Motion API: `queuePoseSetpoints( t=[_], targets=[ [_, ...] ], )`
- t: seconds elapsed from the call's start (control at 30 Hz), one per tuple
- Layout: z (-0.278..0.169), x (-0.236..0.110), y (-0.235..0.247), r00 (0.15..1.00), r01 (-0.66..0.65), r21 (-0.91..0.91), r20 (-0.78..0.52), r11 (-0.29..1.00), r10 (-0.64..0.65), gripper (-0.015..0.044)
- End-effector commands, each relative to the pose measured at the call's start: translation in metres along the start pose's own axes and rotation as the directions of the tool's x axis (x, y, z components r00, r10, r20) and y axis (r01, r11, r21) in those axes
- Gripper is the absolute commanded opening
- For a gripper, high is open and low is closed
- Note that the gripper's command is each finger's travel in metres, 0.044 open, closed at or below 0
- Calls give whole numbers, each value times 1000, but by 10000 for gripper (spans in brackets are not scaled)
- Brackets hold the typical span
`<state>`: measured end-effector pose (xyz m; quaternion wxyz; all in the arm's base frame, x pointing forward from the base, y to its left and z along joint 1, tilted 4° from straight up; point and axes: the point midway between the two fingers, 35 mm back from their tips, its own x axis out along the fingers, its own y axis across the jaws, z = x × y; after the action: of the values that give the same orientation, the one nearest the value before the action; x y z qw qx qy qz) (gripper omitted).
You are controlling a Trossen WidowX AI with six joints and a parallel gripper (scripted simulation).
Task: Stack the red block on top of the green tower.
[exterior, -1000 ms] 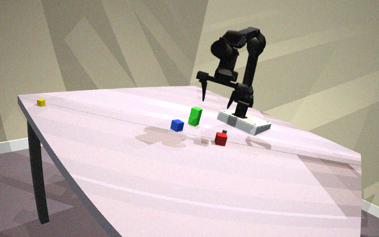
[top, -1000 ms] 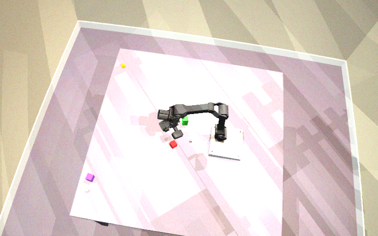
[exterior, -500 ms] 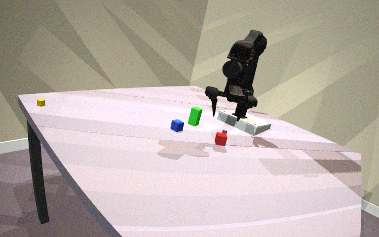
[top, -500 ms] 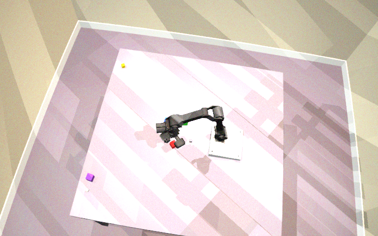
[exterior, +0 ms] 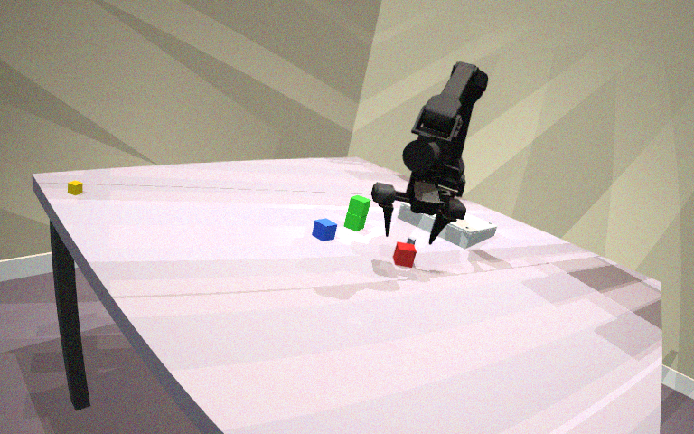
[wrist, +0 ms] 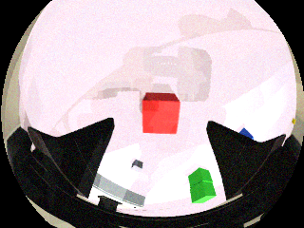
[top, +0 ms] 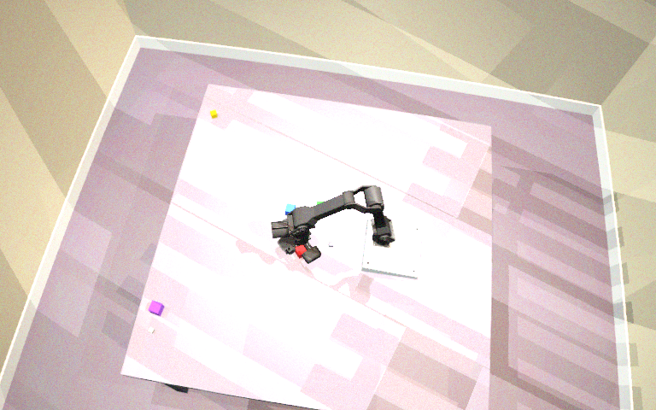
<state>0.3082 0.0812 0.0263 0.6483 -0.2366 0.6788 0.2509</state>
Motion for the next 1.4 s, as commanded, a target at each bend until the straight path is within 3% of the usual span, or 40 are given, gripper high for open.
queuePoseSetpoints(
  t=[0.0, 0.73, 1.23, 1.37],
  targets=[
    [-1, 7, 0, 1000, 2, 5, -6, 1000, -2, 440],
    [-2, 43, 0, 1000, 2, 5, -6, 1000, -2, 440],
    [-2, 44, 1, 1000, 2, 5, -6, 1000, -2, 440],
    [-2, 44, 1, 1000, 2, 5, -6, 1000, -2, 335]
  ],
)
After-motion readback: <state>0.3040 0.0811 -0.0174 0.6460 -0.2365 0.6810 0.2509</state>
